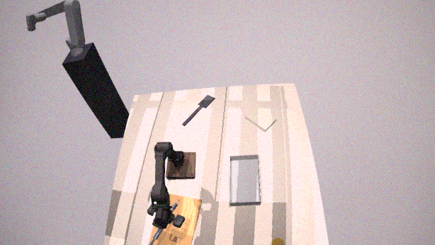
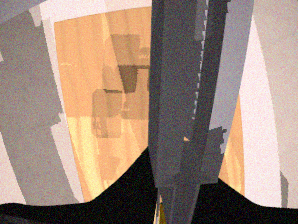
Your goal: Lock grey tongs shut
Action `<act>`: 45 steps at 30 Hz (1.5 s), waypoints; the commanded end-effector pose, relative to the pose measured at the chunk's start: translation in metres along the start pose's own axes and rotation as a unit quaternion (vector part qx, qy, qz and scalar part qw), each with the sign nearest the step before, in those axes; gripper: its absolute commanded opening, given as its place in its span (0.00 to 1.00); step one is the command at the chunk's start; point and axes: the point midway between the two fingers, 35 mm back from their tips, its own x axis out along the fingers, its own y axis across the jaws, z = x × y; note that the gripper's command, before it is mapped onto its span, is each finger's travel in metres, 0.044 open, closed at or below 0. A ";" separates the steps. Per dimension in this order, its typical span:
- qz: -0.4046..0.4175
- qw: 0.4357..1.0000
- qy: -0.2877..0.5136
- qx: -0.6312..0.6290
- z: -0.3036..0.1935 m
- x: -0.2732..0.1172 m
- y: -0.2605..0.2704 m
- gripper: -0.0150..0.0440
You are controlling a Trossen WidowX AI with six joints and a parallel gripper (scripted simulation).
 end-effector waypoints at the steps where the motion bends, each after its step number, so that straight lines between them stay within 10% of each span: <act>1: -0.002 0.999 -0.033 -0.008 0.003 -0.002 0.002 0.00; 45: -0.011 0.938 -0.347 0.007 -0.020 -0.013 0.004 0.00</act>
